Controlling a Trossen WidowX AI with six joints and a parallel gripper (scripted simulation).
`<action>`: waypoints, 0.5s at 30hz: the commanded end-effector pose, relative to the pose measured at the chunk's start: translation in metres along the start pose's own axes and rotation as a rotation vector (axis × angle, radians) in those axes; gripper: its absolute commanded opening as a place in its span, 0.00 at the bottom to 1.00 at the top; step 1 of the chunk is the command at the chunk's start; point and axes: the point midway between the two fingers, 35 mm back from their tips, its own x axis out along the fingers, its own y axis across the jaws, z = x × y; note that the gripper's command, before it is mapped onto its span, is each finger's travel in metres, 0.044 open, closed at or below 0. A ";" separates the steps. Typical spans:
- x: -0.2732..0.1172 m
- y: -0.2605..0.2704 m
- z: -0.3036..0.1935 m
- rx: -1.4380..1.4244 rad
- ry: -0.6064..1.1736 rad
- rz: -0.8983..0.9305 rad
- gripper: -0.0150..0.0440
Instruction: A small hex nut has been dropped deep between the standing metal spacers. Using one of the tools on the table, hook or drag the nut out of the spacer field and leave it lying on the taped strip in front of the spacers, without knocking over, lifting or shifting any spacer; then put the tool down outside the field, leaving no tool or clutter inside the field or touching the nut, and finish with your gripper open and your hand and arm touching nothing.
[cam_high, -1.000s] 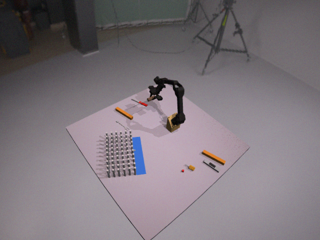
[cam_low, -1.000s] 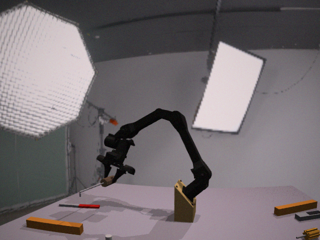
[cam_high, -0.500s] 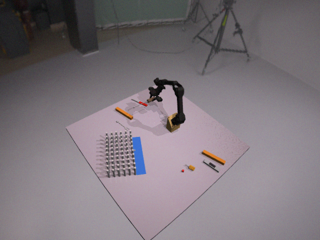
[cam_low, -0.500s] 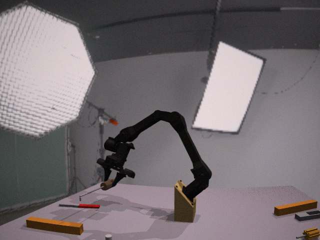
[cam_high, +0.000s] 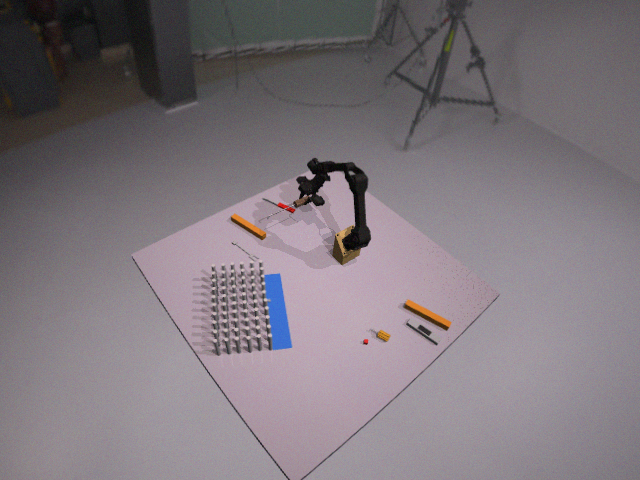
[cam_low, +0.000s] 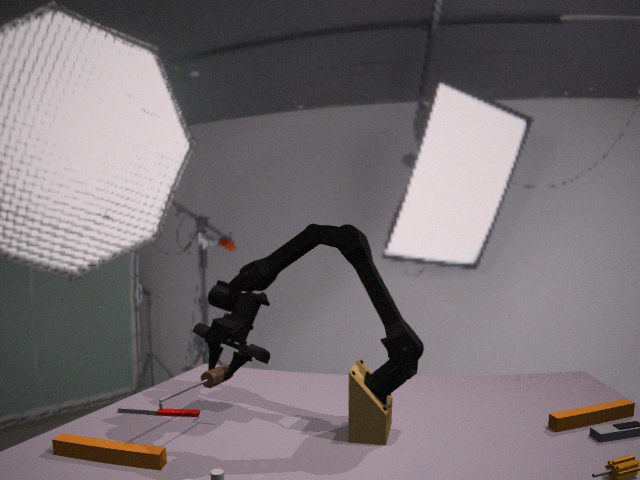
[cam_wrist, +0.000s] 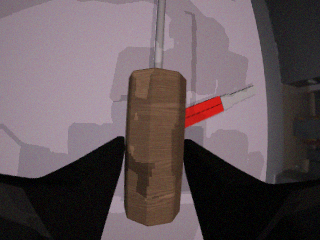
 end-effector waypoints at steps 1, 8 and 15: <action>0.004 0.002 -0.002 -0.005 0.000 0.001 0.25; 0.011 0.005 -0.005 -0.005 0.000 0.001 0.25; 0.018 0.007 -0.008 -0.005 0.000 0.001 0.25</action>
